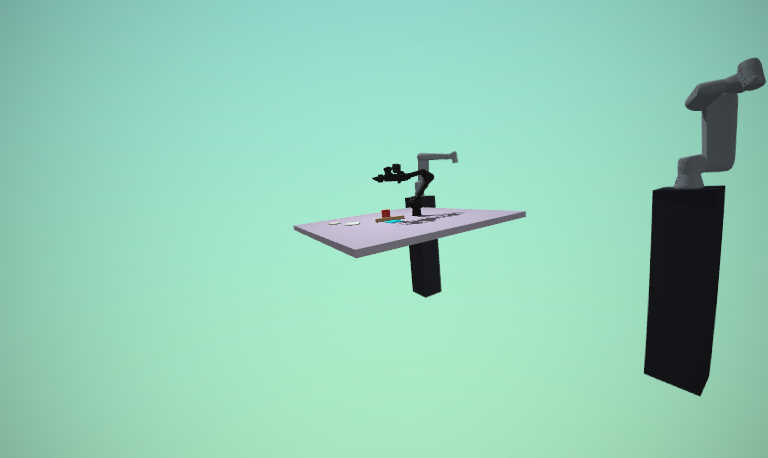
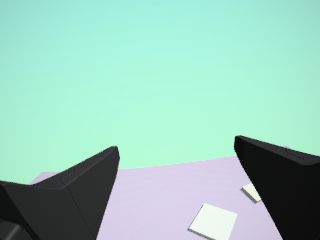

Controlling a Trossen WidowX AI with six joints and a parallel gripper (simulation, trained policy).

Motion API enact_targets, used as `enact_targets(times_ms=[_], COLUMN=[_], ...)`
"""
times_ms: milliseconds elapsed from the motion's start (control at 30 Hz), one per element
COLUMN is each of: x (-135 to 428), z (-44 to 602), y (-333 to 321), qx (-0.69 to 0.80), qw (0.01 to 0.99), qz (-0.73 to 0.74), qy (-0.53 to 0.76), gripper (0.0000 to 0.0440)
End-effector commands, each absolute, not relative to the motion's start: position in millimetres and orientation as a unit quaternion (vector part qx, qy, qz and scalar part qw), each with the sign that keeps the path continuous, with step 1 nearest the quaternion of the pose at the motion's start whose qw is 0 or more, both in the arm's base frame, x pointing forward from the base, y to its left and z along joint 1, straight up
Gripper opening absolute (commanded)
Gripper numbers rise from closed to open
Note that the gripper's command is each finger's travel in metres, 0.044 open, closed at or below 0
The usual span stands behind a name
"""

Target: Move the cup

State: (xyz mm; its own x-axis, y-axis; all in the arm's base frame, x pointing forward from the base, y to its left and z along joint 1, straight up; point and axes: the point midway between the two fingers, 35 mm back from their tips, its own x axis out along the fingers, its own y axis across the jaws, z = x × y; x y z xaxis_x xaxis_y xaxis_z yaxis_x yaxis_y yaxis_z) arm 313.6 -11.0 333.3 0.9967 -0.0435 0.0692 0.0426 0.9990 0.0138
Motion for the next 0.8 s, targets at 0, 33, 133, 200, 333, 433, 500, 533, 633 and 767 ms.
enact_targets(times_ms=[0,33,133,200,333,433,500,533,633,767], x=[314,313,313,313,313,314,314,314,315,315], z=[332,331,325,321,313,307,304,302,298,292], y=[-11,-10,-8,-6,0,5,9,11,17,25], qx=[0.009,0.013,0.024,0.032,0.049,0.060,0.069,0.074,0.087,0.104], qw=[0.999,0.999,0.999,0.999,0.998,0.997,0.996,0.995,0.992,0.987], qz=[-0.022,-0.022,-0.021,-0.018,-0.011,-0.005,0.000,0.003,0.010,0.016], qy=[-0.031,-0.027,-0.011,0.000,0.026,0.049,0.064,0.071,0.094,0.126], gripper=[0.0374,0.0348,0.0269,0.0216,0.0111,0.0078,0.0077,0.0077,0.0079,0.0078])
